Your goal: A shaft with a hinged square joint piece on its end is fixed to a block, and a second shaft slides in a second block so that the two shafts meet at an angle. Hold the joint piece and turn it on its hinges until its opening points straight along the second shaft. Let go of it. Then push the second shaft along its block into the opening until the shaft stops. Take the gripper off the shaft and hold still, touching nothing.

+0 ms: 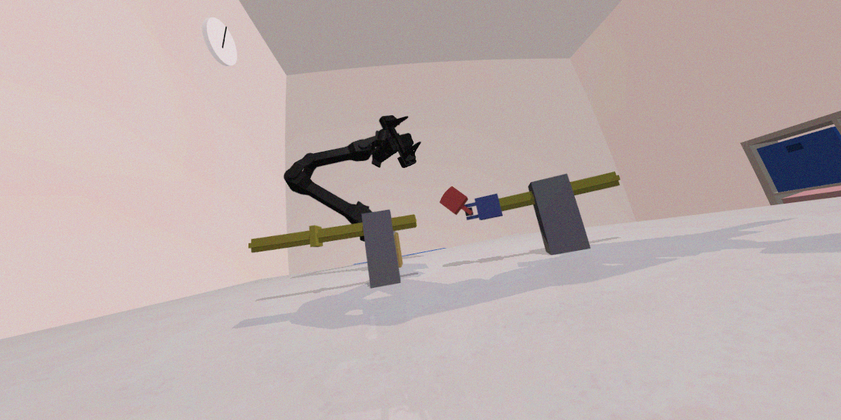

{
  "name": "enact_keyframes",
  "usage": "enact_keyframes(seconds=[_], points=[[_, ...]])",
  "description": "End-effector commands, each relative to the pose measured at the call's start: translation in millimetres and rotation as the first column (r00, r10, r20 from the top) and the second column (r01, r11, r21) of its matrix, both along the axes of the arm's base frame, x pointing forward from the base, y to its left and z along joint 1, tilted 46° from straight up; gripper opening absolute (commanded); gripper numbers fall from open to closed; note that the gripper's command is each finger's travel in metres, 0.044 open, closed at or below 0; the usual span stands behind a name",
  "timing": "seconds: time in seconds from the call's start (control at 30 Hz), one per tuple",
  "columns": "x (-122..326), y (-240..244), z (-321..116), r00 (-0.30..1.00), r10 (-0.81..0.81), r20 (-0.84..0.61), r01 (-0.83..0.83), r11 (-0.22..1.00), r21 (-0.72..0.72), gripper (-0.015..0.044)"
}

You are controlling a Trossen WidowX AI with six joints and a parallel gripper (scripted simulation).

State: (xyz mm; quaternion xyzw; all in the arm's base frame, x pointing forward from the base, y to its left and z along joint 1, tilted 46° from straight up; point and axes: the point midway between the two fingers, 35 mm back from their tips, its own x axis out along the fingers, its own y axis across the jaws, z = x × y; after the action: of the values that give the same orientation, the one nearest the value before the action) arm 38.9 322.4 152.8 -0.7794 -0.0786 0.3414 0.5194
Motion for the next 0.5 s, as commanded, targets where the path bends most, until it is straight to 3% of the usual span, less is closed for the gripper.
enact_keyframes(seconds=[0.0, 0.47], points=[[17, -1, -12, 0.992, -0.119, -0.042, 0.119, 0.993, -0.002, 0.044], [80, -22, -51, 0.831, -0.542, -0.124, 0.546, 0.838, 0.001, 0.044]])
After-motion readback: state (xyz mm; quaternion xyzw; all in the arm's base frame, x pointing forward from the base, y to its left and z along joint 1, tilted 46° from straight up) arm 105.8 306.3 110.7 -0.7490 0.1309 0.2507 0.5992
